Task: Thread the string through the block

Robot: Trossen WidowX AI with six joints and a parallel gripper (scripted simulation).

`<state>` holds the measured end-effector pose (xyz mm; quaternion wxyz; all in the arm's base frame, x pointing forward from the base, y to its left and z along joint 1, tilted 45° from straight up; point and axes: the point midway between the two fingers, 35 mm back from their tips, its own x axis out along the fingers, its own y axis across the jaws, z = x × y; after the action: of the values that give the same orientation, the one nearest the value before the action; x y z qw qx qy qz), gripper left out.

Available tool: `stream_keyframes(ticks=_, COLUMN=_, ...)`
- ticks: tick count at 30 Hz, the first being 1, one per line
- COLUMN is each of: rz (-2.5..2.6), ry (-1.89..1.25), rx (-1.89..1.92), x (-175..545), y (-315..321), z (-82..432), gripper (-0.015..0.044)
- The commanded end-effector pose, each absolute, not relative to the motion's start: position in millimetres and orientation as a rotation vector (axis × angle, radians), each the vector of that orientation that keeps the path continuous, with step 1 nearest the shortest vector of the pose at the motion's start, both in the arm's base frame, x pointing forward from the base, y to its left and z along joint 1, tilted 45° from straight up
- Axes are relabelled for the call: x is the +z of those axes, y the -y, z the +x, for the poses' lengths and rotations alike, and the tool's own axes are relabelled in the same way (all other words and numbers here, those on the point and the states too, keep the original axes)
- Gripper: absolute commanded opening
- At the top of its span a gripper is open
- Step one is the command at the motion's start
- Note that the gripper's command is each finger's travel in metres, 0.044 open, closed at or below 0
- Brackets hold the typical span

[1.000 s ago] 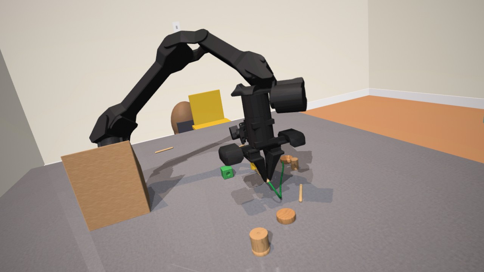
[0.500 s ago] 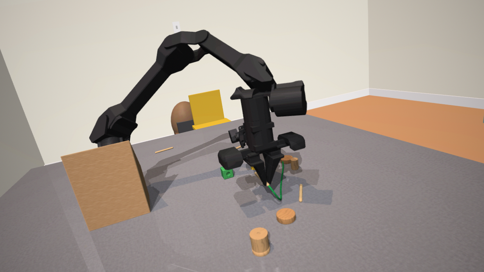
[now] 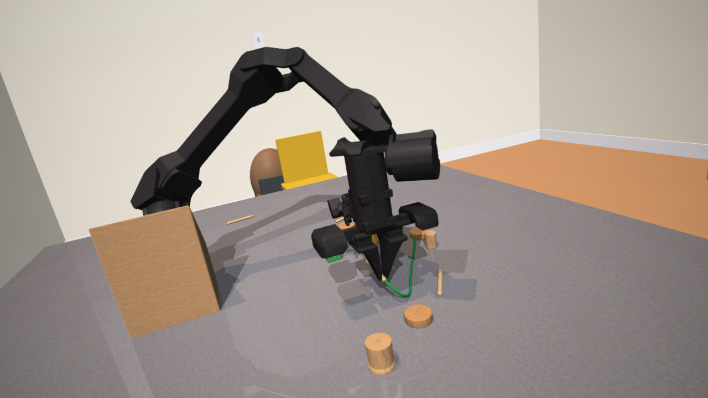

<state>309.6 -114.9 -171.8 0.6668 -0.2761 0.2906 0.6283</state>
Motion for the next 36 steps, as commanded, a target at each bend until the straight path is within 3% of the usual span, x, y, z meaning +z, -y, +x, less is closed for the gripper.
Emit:
stream_keyframes(ticks=1, rz=-0.619, ry=-0.655, rx=1.416, x=-172.2, y=109.8, z=306.1, gripper=0.0000)
stream_keyframes(ticks=36, rz=-0.619, ry=-0.657, rx=1.417, x=-176.7, y=80.1, z=282.3, gripper=0.0000)
